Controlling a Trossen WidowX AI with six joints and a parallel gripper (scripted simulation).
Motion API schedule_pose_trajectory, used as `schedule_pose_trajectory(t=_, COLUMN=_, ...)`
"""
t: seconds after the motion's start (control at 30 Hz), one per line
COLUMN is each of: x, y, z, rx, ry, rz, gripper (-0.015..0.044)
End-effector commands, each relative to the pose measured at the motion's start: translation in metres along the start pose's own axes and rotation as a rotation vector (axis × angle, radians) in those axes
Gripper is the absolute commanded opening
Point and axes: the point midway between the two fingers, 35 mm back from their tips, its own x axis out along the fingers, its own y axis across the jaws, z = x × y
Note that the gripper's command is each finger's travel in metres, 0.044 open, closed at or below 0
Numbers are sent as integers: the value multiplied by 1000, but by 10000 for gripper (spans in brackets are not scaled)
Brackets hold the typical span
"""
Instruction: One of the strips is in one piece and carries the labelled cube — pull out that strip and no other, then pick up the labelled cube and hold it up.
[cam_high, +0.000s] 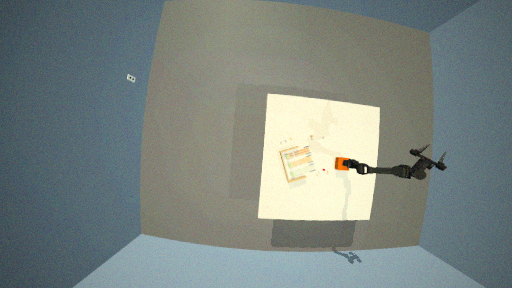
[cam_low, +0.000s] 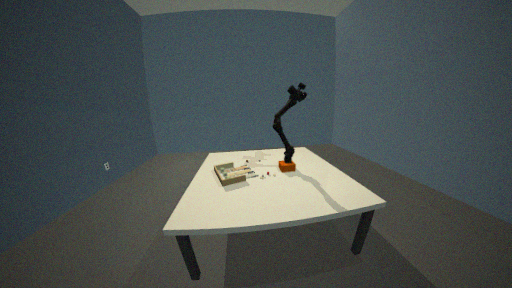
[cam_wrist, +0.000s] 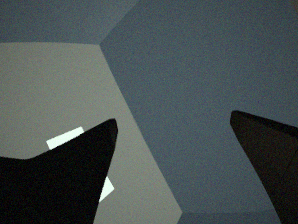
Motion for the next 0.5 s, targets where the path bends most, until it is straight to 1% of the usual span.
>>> schedule_pose_trajectory(t=0.0, x=1, y=-1, z=0, rx=-1, ry=4, rz=-2, gripper=400)
schedule_pose_trajectory(t=0.2, x=22, y=-40, z=1, rx=-43, ry=115, rz=-81, gripper=400)
schedule_pose_trajectory(t=0.47, x=44, y=-121, z=-17, rx=-131, ry=293, rz=-215, gripper=400)
